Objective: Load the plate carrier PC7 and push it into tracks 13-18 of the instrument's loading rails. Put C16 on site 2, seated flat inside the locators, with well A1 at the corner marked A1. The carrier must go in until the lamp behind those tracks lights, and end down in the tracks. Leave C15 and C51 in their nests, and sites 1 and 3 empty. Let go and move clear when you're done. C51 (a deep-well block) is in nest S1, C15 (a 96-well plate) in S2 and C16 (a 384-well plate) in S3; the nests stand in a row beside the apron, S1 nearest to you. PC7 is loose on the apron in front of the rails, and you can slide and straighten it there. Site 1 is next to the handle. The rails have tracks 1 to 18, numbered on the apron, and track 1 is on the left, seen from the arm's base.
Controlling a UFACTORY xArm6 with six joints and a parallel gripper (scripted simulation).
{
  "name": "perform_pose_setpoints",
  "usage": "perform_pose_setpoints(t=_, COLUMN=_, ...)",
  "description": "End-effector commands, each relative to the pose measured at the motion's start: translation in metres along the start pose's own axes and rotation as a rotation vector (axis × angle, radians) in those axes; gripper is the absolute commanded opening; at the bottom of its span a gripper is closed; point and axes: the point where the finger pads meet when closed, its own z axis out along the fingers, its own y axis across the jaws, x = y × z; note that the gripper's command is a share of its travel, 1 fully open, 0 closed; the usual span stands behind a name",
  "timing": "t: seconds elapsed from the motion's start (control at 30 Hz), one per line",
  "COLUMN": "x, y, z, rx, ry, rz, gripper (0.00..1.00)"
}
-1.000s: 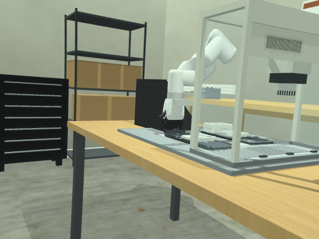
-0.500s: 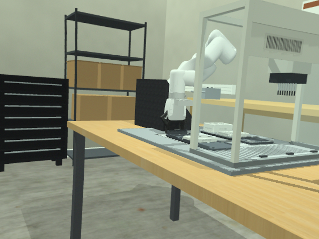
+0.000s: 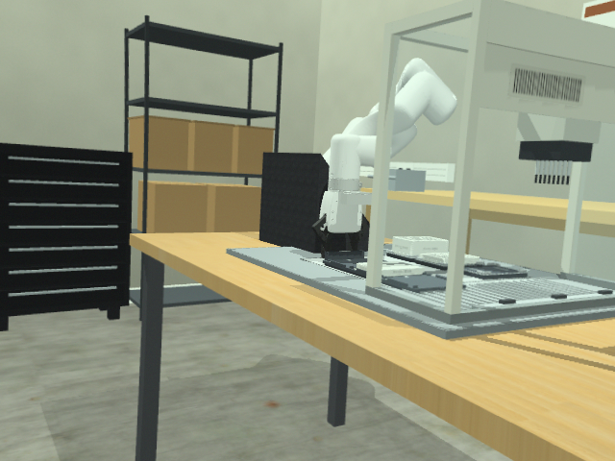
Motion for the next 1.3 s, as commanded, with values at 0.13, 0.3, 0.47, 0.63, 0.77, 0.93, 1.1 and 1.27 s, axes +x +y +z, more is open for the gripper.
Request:
perform_pose_setpoints(t=0.13, x=0.01, y=0.0, z=-0.001, rx=-0.002, ry=0.003, rz=-0.001, gripper=0.82)
perform_pose_setpoints(t=0.3, x=0.015, y=0.0, z=-0.001, rx=-0.002, ry=0.003, rz=-0.001, gripper=0.82)
perform_pose_setpoints(t=0.47, x=0.018, y=0.0, z=-0.001, rx=-0.002, ry=0.003, rz=-0.001, gripper=0.82)
perform_pose_setpoints(t=0.63, x=0.023, y=0.0, z=-0.001, rx=-0.002, ry=0.003, rz=-0.001, gripper=0.82)
perform_pose_setpoints(t=0.77, x=0.027, y=0.0, z=-0.001, rx=-0.002, ry=0.003, rz=-0.001, gripper=0.82)
perform_pose_setpoints(t=0.93, x=0.032, y=0.0, z=-0.001, rx=-0.002, ry=0.003, rz=-0.001, gripper=0.82)
perform_pose_setpoints(t=1.1, x=0.035, y=0.0, z=-0.001, rx=-0.002, ry=0.003, rz=-0.001, gripper=0.82)
perform_pose_setpoints(t=1.27, x=0.04, y=0.0, z=-0.002, rx=-0.002, ry=0.003, rz=-0.001, gripper=0.82)
